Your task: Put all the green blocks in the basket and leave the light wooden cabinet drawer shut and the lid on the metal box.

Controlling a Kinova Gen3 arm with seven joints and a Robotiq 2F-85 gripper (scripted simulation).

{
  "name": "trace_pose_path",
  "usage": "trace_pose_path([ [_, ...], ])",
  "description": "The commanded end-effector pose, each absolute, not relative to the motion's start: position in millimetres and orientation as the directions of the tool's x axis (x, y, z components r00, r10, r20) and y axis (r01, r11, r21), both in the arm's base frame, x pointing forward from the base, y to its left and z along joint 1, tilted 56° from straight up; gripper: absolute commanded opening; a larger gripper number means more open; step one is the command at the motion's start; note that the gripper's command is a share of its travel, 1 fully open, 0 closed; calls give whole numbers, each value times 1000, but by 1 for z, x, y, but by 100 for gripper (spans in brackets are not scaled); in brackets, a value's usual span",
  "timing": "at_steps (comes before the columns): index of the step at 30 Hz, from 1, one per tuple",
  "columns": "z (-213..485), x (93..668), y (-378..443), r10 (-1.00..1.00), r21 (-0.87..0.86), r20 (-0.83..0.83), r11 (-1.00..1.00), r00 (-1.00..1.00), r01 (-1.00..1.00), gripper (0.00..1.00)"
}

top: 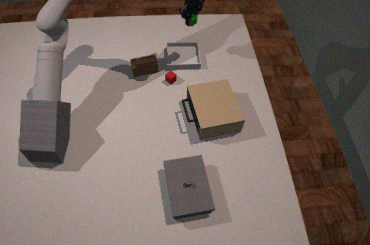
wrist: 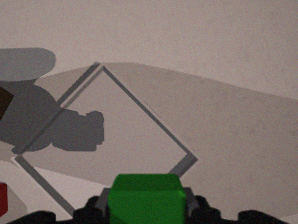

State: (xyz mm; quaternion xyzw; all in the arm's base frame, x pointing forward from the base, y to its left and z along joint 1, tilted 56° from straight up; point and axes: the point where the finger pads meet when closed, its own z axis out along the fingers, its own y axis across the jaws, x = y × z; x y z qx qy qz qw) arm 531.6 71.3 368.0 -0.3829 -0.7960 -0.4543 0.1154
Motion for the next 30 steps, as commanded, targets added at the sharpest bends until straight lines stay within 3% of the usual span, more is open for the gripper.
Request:
trace_pose_path([
  [1, 368, 532, 71, 506, 636, 531, 293, -680, 714, 10],
  [30, 357, 535, 87, 506, 636, 531, 293, -680, 714, 10],
])
